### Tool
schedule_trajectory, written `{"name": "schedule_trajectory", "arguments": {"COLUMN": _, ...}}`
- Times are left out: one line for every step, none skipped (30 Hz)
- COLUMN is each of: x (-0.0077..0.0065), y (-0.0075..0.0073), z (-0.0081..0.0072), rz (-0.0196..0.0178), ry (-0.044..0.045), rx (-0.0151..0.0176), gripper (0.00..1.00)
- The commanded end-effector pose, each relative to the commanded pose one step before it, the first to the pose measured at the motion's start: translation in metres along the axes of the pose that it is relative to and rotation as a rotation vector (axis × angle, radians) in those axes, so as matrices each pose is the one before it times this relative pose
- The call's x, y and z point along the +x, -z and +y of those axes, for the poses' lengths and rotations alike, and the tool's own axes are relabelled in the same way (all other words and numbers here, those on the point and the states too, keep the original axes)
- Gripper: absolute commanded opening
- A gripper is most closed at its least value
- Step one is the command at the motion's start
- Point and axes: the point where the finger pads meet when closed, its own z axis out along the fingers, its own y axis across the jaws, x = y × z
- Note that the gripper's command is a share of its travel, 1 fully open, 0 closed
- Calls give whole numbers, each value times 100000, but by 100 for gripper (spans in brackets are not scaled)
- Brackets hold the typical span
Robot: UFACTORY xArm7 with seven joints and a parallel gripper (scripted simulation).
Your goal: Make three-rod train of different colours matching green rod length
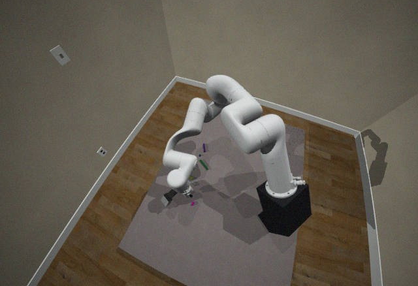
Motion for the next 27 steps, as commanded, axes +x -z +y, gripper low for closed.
{"name": "schedule_trajectory", "arguments": {"x": 356, "y": -1677, "z": 63, "rz": 506, "ry": -21, "rx": -247, "gripper": 4}}
{"name": "schedule_trajectory", "arguments": {"x": 0, "y": 0, "z": 0, "rz": 0, "ry": 0, "rx": 0, "gripper": 4}}
{"name": "schedule_trajectory", "arguments": {"x": 1, "y": -247, "z": 0, "rz": 0, "ry": -1, "rx": 0, "gripper": 4}}
{"name": "schedule_trajectory", "arguments": {"x": -1, "y": -207, "z": -1, "rz": 0, "ry": 1, "rx": 0, "gripper": 4}}
{"name": "schedule_trajectory", "arguments": {"x": 1, "y": -167, "z": 1, "rz": 0, "ry": -1, "rx": 0, "gripper": 4}}
{"name": "schedule_trajectory", "arguments": {"x": 0, "y": -128, "z": 0, "rz": 0, "ry": 0, "rx": 0, "gripper": 4}}
{"name": "schedule_trajectory", "arguments": {"x": 0, "y": -91, "z": 0, "rz": 0, "ry": 0, "rx": 0, "gripper": 4}}
{"name": "schedule_trajectory", "arguments": {"x": 0, "y": -59, "z": 0, "rz": 0, "ry": 0, "rx": 0, "gripper": 4}}
{"name": "schedule_trajectory", "arguments": {"x": 0, "y": -32, "z": 0, "rz": 0, "ry": 0, "rx": 0, "gripper": 4}}
{"name": "schedule_trajectory", "arguments": {"x": 0, "y": -13, "z": 0, "rz": 0, "ry": 0, "rx": 0, "gripper": 4}}
{"name": "schedule_trajectory", "arguments": {"x": 0, "y": -2, "z": 0, "rz": 0, "ry": 0, "rx": 0, "gripper": 4}}
{"name": "schedule_trajectory", "arguments": {"x": 0, "y": 0, "z": 0, "rz": 0, "ry": 0, "rx": 0, "gripper": 4}}
{"name": "schedule_trajectory", "arguments": {"x": 0, "y": 0, "z": 0, "rz": 0, "ry": 0, "rx": 0, "gripper": 4}}
{"name": "schedule_trajectory", "arguments": {"x": 0, "y": 0, "z": 0, "rz": 0, "ry": 0, "rx": 0, "gripper": 4}}
{"name": "schedule_trajectory", "arguments": {"x": 0, "y": 0, "z": 0, "rz": 0, "ry": 0, "rx": 0, "gripper": 4}}
{"name": "schedule_trajectory", "arguments": {"x": 0, "y": 0, "z": 0, "rz": 0, "ry": 0, "rx": 0, "gripper": 4}}
{"name": "schedule_trajectory", "arguments": {"x": 0, "y": 0, "z": 0, "rz": 0, "ry": 0, "rx": 0, "gripper": 4}}
{"name": "schedule_trajectory", "arguments": {"x": 0, "y": 0, "z": 0, "rz": 0, "ry": 0, "rx": 0, "gripper": 4}}
{"name": "schedule_trajectory", "arguments": {"x": 0, "y": 0, "z": 0, "rz": 0, "ry": 0, "rx": 0, "gripper": 4}}
{"name": "schedule_trajectory", "arguments": {"x": 0, "y": 0, "z": 0, "rz": 0, "ry": 0, "rx": 0, "gripper": 4}}
{"name": "schedule_trajectory", "arguments": {"x": 0, "y": 0, "z": 0, "rz": 0, "ry": 0, "rx": 0, "gripper": 4}}
{"name": "schedule_trajectory", "arguments": {"x": 0, "y": 0, "z": 0, "rz": 0, "ry": 0, "rx": 0, "gripper": 4}}
{"name": "schedule_trajectory", "arguments": {"x": 0, "y": 0, "z": 0, "rz": 0, "ry": 0, "rx": 0, "gripper": 4}}
{"name": "schedule_trajectory", "arguments": {"x": 0, "y": 0, "z": 0, "rz": 0, "ry": 0, "rx": 0, "gripper": 4}}
{"name": "schedule_trajectory", "arguments": {"x": 0, "y": 0, "z": 0, "rz": 0, "ry": 0, "rx": 0, "gripper": 4}}
{"name": "schedule_trajectory", "arguments": {"x": 0, "y": 0, "z": 0, "rz": 0, "ry": 0, "rx": 0, "gripper": 4}}
{"name": "schedule_trajectory", "arguments": {"x": 0, "y": 0, "z": 0, "rz": 0, "ry": 0, "rx": 0, "gripper": 4}}
